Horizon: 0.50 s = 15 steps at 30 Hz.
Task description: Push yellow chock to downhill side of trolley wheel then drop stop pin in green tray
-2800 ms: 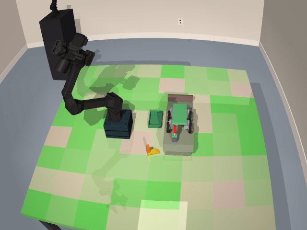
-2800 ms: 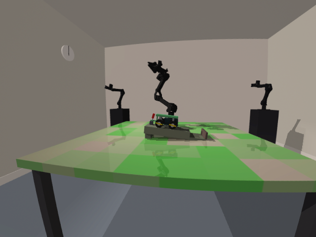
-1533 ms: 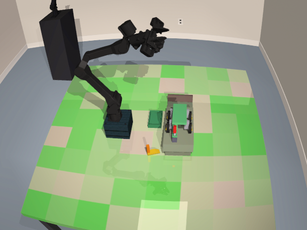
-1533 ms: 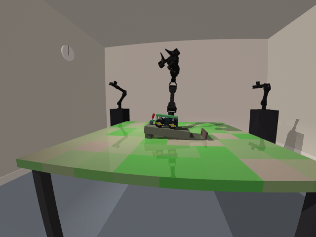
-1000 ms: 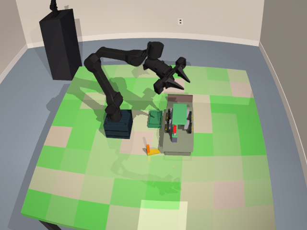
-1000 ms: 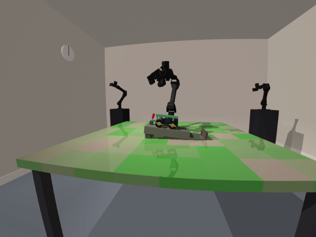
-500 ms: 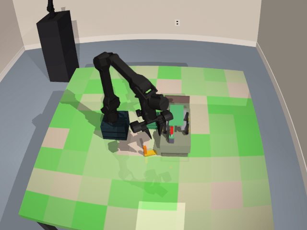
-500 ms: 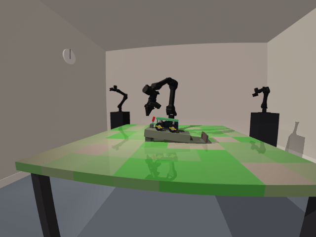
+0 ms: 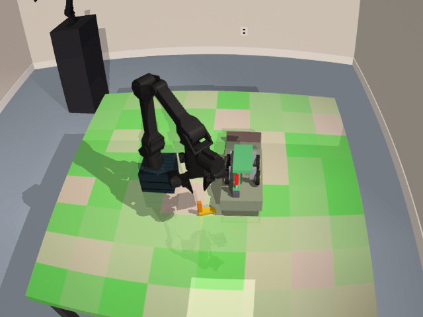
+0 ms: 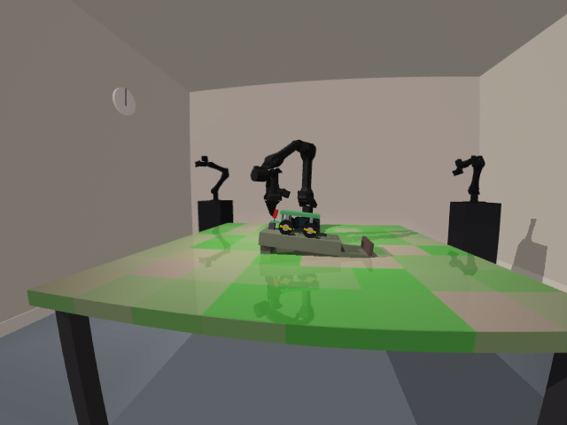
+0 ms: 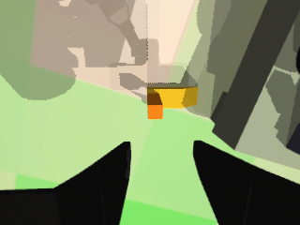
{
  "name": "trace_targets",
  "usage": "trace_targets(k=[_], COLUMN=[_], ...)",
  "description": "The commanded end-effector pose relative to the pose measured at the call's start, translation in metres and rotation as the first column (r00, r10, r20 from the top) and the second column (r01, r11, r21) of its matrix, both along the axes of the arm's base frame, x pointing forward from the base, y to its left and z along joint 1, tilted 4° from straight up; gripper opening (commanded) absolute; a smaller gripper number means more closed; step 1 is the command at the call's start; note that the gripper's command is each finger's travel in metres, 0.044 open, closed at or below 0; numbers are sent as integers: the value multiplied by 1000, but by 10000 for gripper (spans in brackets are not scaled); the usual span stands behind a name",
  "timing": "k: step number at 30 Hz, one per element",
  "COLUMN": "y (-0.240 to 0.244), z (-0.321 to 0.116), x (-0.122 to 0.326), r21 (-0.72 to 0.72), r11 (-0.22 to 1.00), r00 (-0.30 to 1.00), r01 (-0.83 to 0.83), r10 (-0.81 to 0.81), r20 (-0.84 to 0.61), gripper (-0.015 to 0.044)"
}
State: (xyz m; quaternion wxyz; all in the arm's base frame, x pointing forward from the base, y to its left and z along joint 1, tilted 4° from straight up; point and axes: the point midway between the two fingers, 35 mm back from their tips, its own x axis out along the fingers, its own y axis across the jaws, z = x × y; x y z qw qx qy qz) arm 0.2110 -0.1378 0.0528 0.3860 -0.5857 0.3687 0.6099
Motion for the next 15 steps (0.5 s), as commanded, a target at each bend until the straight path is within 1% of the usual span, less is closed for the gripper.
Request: trace_targets(k=[1, 11, 15], y=[1, 3, 4], z=[-12, -43, -46], x=[-1, -2, -3], r21=[13, 13, 13], r11=[1000, 1000, 1000], r00=[1000, 1000, 1000], r01=[6, 6, 6], r10=[-6, -6, -6], r20=[-9, -9, -9], gripper=[190, 190, 190])
